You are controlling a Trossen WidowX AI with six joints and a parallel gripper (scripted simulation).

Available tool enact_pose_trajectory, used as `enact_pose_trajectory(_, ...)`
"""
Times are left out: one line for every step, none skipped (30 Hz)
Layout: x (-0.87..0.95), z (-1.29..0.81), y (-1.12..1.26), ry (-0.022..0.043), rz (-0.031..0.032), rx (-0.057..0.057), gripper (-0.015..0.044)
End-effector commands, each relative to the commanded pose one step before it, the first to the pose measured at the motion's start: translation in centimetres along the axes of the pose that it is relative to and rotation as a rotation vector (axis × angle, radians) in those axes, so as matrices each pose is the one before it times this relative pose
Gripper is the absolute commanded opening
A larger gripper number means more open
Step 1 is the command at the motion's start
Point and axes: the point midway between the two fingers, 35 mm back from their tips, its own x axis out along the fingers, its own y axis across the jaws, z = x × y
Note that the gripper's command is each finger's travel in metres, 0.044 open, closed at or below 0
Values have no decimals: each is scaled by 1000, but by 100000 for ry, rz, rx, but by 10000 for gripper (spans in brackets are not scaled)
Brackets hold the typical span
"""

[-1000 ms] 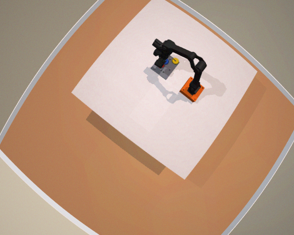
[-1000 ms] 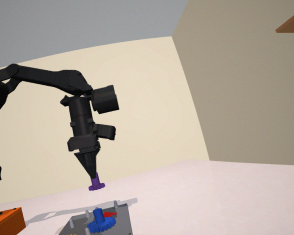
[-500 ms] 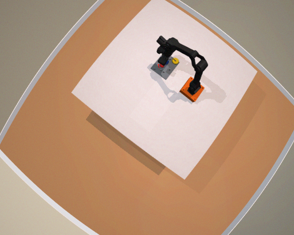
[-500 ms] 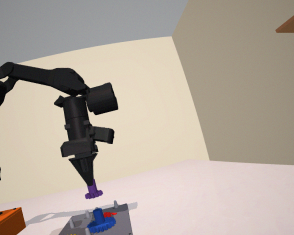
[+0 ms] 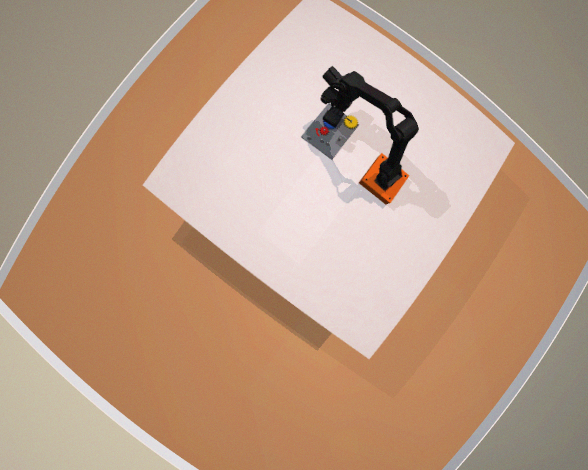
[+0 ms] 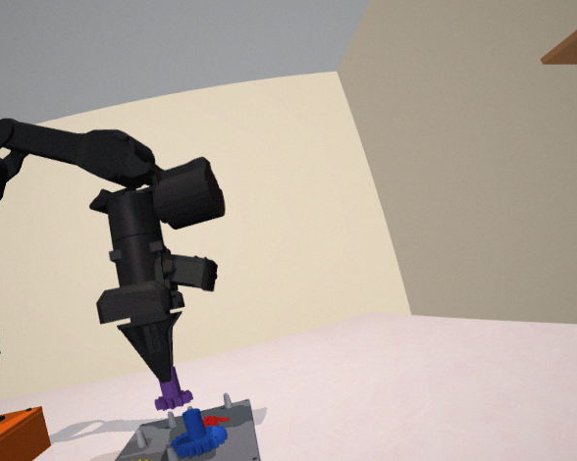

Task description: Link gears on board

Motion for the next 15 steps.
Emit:
enact_pose_trajectory(258,-425,-962,-126,-258,-303,0)
enact_pose_trajectory(73,-97,-214,11,-4,-20,0)
enact_pose_trajectory(73,-99,-213,11,-4,-20,0)
enact_pose_trajectory(73,-101,-213,11,-4,-20,0)
enact_pose_trajectory(73,-102,-212,11,-5,-20,0)
enact_pose_trajectory(73,-104,-211,11,-5,-20,0)
enact_pose_trajectory(72,-105,-209,11,-5,-20,0)
enact_pose_trajectory(57,-83,-163,9,-4,-16,0)
enact_pose_trajectory(34,-51,-98,5,-2,-9,0)
enact_pose_trajectory(11,-17,-32,2,-1,-3,0)
enact_pose_trajectory(-16,-8,-1,1,0,0,0)
enact_pose_trajectory(-34,-18,-3,1,0,0,0)
enact_pose_trajectory(-52,-27,-5,2,0,0,0)
enact_pose_trajectory(-1,0,0,0,0,-441,0)
enact_pose_trajectory(-1,0,0,0,0,-885,0)
